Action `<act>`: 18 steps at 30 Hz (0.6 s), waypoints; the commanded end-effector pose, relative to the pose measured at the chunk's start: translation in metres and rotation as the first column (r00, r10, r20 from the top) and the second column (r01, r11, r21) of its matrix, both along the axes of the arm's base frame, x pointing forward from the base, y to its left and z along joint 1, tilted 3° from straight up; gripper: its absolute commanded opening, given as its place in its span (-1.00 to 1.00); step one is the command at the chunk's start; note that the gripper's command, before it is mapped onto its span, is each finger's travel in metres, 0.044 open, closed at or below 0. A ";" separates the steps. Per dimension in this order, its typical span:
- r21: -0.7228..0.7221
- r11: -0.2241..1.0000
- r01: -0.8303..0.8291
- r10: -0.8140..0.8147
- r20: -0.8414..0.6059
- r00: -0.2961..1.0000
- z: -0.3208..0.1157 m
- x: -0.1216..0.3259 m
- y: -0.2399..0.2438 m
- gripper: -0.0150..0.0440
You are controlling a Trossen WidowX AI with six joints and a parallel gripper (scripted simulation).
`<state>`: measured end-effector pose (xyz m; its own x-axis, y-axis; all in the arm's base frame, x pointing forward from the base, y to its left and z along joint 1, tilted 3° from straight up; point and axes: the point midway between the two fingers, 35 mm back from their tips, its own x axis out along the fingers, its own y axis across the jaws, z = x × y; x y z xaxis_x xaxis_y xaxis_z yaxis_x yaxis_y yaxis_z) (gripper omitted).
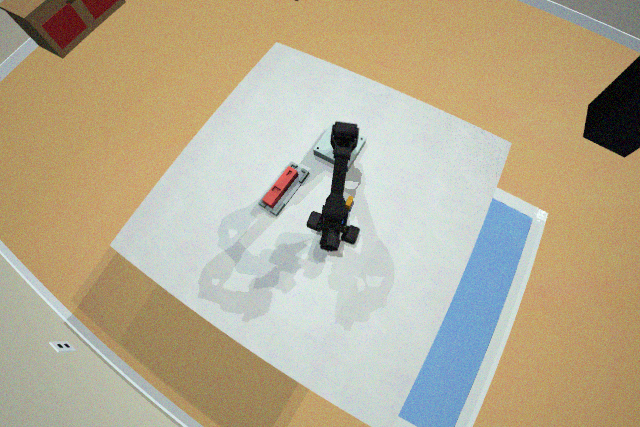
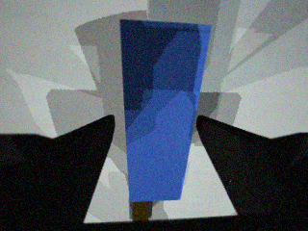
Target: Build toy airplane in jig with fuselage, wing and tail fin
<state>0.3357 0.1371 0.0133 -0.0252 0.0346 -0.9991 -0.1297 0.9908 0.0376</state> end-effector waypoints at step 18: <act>0.017 1.000 0.010 -0.010 0.047 0.999 0.014 0.010 -0.002 -0.49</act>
<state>0.3374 0.1357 0.0152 -0.0182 0.0392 -0.9991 -0.1236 0.9915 0.0411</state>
